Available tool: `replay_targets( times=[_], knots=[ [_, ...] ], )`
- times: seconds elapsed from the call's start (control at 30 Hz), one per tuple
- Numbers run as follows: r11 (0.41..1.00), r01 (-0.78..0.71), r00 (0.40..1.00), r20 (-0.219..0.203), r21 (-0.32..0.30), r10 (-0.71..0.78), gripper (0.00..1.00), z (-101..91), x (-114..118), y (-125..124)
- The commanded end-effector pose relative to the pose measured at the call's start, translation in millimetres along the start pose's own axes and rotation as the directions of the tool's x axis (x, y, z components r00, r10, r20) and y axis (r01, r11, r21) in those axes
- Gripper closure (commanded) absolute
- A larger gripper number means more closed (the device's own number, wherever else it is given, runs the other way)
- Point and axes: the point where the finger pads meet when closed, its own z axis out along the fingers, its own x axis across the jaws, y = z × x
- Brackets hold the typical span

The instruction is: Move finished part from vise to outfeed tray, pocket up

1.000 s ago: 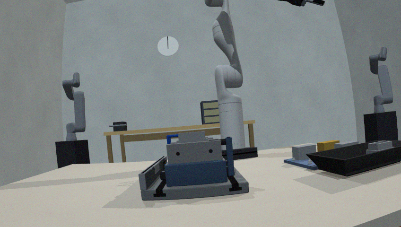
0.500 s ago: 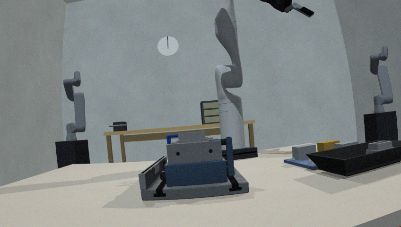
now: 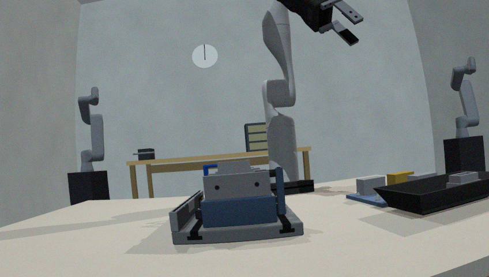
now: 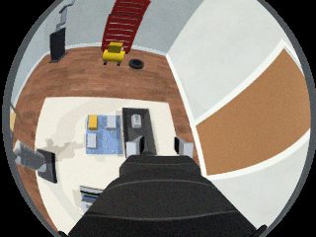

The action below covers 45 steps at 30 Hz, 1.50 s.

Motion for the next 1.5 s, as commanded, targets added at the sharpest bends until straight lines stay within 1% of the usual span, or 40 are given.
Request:
replay_targets(
  times=[0.0,0.17,0.2,0.5,0.53,0.8,0.83,1.1,1.13,1.4,1.43,1.47],
  knots=[
    [1.0,-0.005,1.0,0.007,-0.001,0.005,0.0,4.2,0.4,3.1],
    [1.0,-0.005,1.0,0.007,-0.001,0.005,0.0,4.2,0.4,3.1],
    [0.999,-0.002,0.999,0.033,-0.04,0.003,0.0,8.8,0.0,26.4],
    [0.999,-0.002,0.999,0.033,-0.04,0.003,0.0,8.8,0.0,26.4],
    [0.997,0.002,0.998,0.06,-0.078,0.003,0.0,12.6,-1.2,49.1],
    [0.997,0.002,0.998,0.06,-0.078,0.003,0.0,12.6,-1.2,49.1],
    [0.993,0.007,0.996,0.087,-0.114,0.003,0.0,15.5,-3.1,70.9],
    [0.993,0.007,0.996,0.087,-0.114,0.003,0.0,15.5,-3.1,70.9],
    [0.989,0.012,0.993,0.114,-0.149,0.005,0.0,17.6,-5.6,91.8],
    [0.989,0.012,0.993,0.114,-0.149,0.005,0.0,17.6,-5.6,91.8],
    [0.983,0.018,0.99,0.141,-0.181,0.008,0.0,19.0,-8.5,111.6],
    [0.983,0.018,0.99,0.141,-0.181,0.008,0.0,19.0,-8.5,111.6]
  ],
)
